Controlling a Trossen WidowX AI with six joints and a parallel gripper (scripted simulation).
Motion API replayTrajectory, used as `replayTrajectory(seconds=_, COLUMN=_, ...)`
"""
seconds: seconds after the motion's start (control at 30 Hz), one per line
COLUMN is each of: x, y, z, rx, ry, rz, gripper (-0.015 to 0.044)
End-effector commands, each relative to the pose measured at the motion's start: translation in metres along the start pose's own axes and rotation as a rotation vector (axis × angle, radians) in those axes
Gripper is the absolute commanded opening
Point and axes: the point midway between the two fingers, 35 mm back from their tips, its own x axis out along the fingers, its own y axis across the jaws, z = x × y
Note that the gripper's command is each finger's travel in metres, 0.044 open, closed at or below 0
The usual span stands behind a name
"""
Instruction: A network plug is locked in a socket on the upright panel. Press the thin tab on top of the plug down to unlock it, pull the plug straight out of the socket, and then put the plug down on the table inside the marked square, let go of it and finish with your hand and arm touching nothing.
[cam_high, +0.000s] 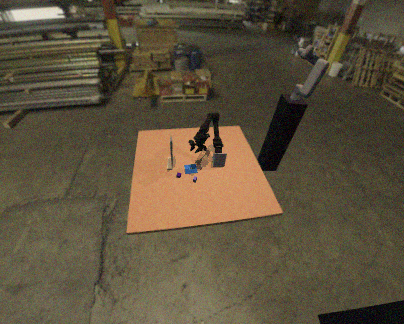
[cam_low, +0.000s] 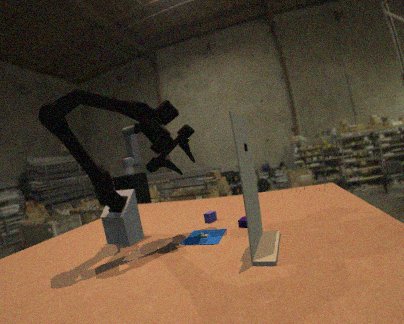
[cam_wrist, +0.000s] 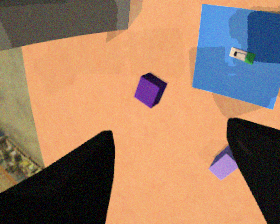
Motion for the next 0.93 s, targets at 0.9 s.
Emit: replayTrajectory(seconds=0.9, x=-0.0011, y=0.0008, z=0.0008, rx=0.004, ry=-0.003, rz=0.002, gripper=0.0440)
